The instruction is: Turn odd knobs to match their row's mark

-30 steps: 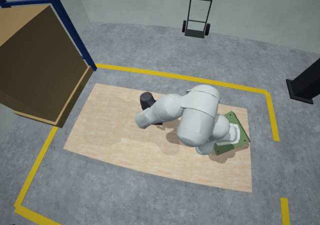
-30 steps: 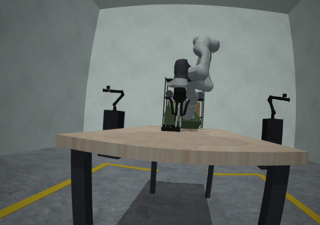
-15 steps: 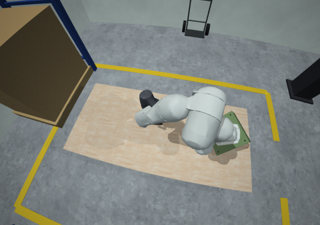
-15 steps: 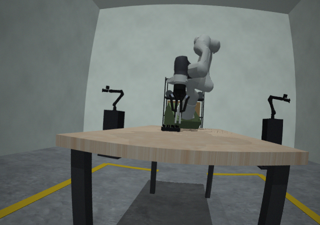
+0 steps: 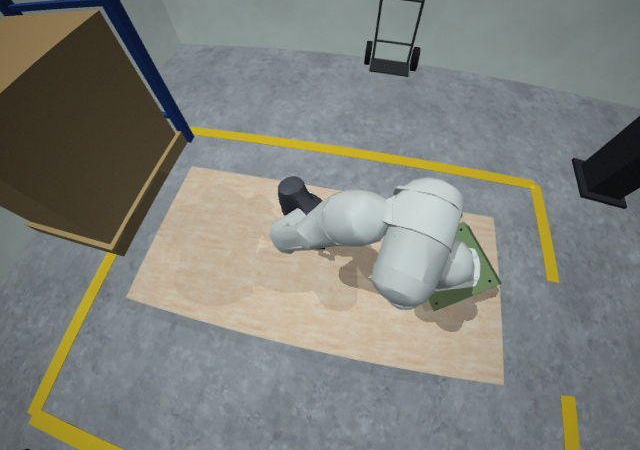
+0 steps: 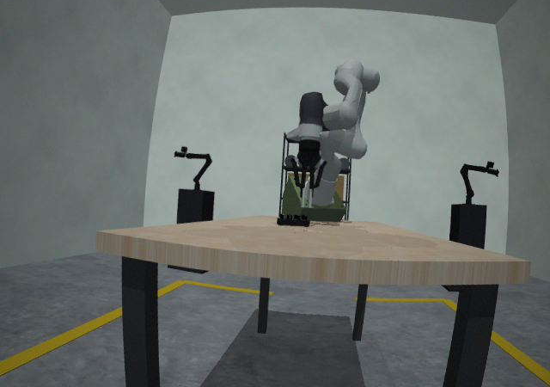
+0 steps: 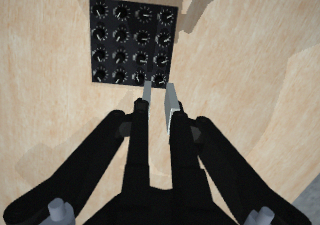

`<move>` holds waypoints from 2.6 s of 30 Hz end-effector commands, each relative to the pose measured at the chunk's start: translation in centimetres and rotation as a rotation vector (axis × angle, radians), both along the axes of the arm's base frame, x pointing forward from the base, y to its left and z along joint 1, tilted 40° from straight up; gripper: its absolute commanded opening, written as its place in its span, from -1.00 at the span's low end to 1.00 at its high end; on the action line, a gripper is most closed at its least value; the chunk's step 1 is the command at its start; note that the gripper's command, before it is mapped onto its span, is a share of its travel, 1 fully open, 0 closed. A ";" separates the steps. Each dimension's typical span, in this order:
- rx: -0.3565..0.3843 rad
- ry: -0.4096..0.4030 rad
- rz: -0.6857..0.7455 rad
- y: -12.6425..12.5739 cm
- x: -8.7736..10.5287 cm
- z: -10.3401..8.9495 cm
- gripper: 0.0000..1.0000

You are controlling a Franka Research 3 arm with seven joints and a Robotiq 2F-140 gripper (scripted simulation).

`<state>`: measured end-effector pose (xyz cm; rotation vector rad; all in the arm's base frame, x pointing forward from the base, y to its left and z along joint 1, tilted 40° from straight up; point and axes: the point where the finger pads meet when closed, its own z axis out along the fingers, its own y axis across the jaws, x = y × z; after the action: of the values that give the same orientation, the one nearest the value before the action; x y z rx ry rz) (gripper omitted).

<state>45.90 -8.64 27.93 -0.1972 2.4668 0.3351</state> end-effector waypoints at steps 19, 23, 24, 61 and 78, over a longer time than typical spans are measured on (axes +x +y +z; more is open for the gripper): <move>-0.183 -0.089 0.249 -0.5 -0.3 0.4 -0.77; -0.224 -0.109 0.303 -0.6 -0.3 0.5 -0.77; -0.234 -0.115 0.317 -0.6 -0.3 0.5 -0.77; -0.612 -0.304 0.823 -1.9 -0.6 1.0 -0.77; -0.788 -0.393 1.060 -2.5 -0.7 1.1 -0.77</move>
<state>45.33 -10.99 29.04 -1.5812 1.8789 -0.2114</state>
